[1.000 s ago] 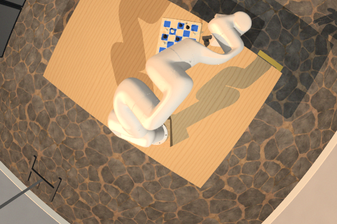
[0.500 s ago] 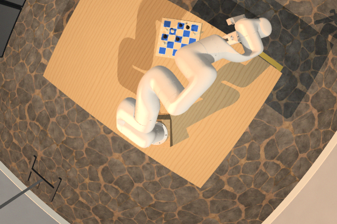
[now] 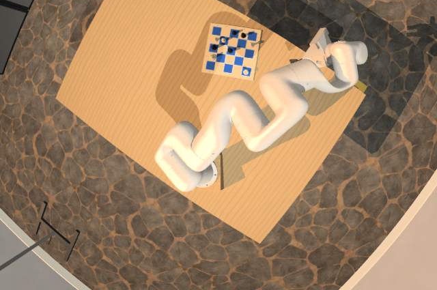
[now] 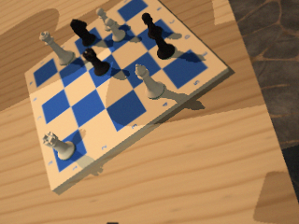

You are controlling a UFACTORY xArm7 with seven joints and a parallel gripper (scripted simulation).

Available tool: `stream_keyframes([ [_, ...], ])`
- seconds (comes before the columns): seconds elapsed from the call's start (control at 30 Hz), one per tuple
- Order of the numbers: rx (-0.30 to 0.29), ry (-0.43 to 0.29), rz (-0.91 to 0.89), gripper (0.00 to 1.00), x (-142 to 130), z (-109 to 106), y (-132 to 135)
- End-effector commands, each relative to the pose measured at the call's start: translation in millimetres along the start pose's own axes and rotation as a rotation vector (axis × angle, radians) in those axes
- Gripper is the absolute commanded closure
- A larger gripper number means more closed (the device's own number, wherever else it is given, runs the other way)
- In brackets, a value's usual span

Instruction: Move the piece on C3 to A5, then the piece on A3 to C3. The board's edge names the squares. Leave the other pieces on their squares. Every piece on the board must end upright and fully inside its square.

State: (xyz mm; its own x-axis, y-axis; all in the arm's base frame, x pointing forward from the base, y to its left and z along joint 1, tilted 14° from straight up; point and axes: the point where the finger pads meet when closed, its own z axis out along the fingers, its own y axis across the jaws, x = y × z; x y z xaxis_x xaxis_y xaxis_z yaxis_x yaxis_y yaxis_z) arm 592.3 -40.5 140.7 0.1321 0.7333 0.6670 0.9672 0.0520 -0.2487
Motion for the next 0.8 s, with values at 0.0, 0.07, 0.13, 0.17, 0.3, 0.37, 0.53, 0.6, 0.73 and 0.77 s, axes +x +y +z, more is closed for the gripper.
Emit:
stream_keyframes([
  [0.0, 0.032, 0.08, -0.165, 0.0, -13, 2, 10],
  [0.07, 0.028, 0.108, -0.222, 0.0, -19, 3, 12],
  [0.13, 0.025, 0.12, -0.246, 0.0, -21, 4, 12],
  [0.17, 0.025, 0.12, -0.246, 0.0, -21, 4, 12],
  [0.3, 0.017, 0.154, -0.316, 0.0, -28, 6, 14],
  [0.37, 0.014, 0.163, -0.337, 0.0, -31, 6, 15],
  [0.53, 0.011, 0.172, -0.356, 0.0, -33, 7, 15],
  [0.6, 0.011, 0.172, -0.356, 0.0, -33, 7, 15],
  [0.73, 0.011, 0.172, -0.356, 0.0, -33, 7, 15],
  [0.77, 0.011, 0.172, -0.356, 0.0, -33, 7, 15],
])
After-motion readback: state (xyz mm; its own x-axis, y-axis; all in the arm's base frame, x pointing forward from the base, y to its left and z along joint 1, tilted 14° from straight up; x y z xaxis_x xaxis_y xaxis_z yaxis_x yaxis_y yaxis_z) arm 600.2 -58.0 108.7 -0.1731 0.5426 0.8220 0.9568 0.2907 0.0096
